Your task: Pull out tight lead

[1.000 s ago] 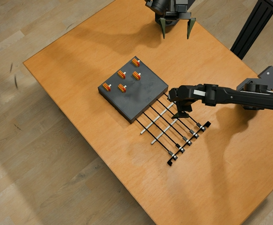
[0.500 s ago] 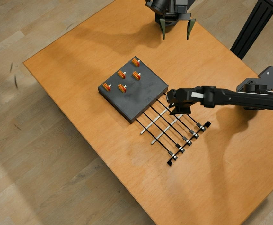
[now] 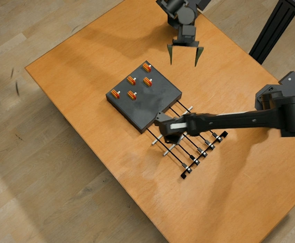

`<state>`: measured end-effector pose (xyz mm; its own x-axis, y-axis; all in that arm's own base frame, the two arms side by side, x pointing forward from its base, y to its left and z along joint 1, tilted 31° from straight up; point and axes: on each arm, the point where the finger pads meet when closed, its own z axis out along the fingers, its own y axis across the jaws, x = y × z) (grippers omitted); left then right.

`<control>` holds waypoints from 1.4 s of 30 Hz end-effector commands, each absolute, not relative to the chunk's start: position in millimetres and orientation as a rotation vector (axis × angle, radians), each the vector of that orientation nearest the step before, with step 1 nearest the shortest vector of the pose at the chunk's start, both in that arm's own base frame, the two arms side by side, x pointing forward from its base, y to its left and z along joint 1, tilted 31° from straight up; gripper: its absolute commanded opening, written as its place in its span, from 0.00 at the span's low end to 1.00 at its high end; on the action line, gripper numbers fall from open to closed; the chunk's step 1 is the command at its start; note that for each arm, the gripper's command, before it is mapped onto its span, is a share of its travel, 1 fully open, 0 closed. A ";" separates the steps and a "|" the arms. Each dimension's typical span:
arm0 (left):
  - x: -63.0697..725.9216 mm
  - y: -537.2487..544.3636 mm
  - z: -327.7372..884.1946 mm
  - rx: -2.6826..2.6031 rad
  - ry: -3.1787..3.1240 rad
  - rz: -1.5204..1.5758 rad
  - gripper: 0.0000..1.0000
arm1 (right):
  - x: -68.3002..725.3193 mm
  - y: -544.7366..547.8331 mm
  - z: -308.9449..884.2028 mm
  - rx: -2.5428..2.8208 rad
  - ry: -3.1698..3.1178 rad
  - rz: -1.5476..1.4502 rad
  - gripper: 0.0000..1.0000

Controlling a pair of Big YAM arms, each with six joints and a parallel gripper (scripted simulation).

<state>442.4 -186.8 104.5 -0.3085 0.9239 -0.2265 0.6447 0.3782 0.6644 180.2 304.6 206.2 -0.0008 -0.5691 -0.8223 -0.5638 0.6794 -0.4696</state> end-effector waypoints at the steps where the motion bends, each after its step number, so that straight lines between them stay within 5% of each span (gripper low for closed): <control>1: 464.2 -190.0 95.5 1.620 2.012 0.705 0.32 | 202.2 305.8 202.9 -0.926 1.608 -0.029 1.00; 40: 500.8 -189.5 42.1 1.931 2.050 0.720 0.32 | 238.1 298.8 202.0 -0.854 1.589 0.009 1.00; 42: 500.0 -188.9 41.7 1.934 2.054 0.720 0.19 | 238.1 298.8 202.0 -0.854 1.589 0.009 1.00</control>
